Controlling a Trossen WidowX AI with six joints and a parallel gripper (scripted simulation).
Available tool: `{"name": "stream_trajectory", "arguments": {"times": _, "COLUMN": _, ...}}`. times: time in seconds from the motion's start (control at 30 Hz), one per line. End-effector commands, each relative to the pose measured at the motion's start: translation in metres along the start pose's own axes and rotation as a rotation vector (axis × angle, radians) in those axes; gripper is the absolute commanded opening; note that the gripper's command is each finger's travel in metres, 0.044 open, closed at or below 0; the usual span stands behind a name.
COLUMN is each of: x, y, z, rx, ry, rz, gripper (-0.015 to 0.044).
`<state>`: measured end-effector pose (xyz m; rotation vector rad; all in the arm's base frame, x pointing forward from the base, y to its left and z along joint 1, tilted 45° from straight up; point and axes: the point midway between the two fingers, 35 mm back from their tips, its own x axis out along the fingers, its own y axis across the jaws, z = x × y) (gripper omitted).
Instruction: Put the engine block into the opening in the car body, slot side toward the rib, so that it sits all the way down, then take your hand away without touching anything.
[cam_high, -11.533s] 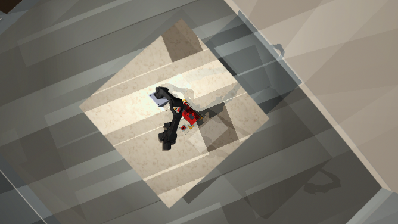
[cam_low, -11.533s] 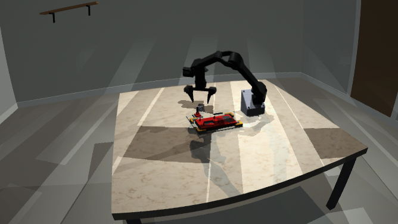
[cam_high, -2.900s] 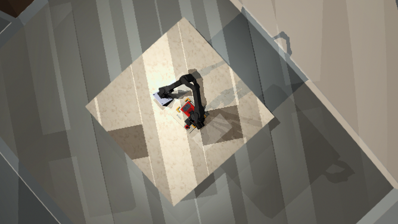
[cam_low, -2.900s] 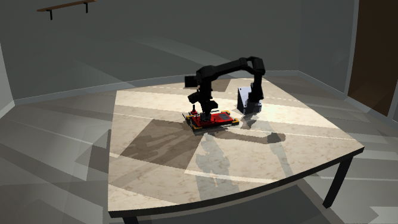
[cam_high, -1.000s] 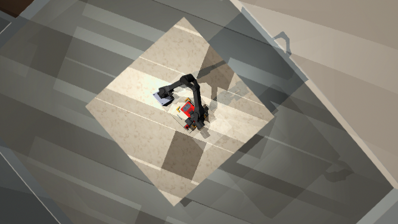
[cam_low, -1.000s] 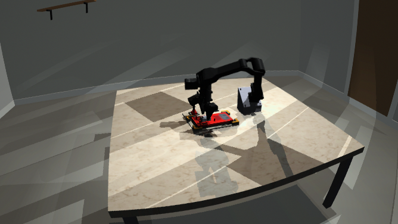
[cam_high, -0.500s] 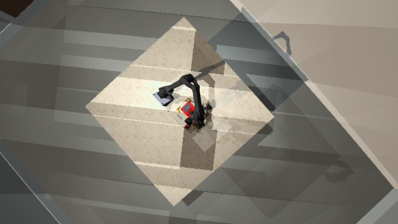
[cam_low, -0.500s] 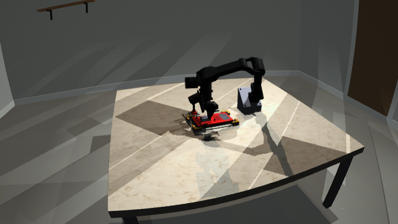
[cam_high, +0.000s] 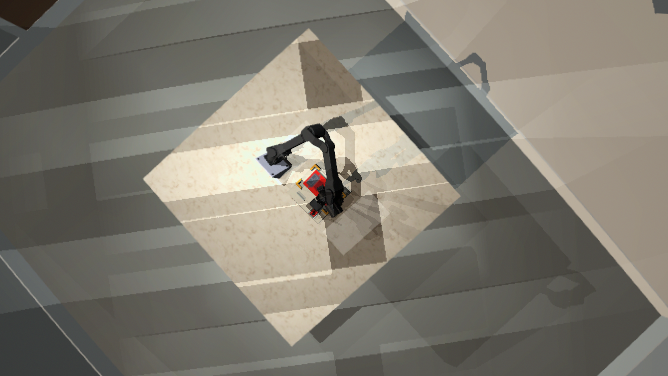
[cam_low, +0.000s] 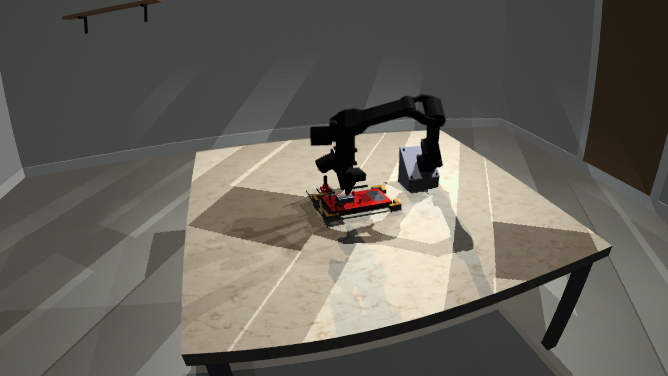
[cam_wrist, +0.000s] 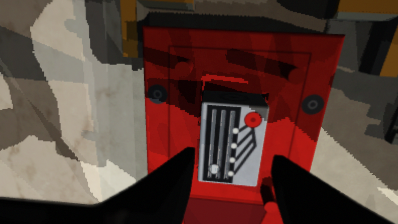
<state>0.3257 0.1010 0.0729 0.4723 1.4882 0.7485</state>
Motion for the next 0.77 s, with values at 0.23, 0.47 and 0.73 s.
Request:
{"name": "stream_trajectory", "arguments": {"times": 0.23, "x": -0.0005, "y": 0.0003, "z": -0.0001, "rx": -0.003, "ry": 0.0, "rz": 0.001, "gripper": 0.0}}
{"name": "stream_trajectory", "arguments": {"times": 0.47, "x": -0.0003, "y": 0.0002, "z": 0.0, "rx": -0.002, "ry": 0.0, "rz": 0.001, "gripper": 0.0}}
{"name": "stream_trajectory", "arguments": {"times": 0.73, "x": -0.0005, "y": 0.0003, "z": -0.0001, "rx": -0.003, "ry": 0.0, "rz": 0.001, "gripper": 0.0}}
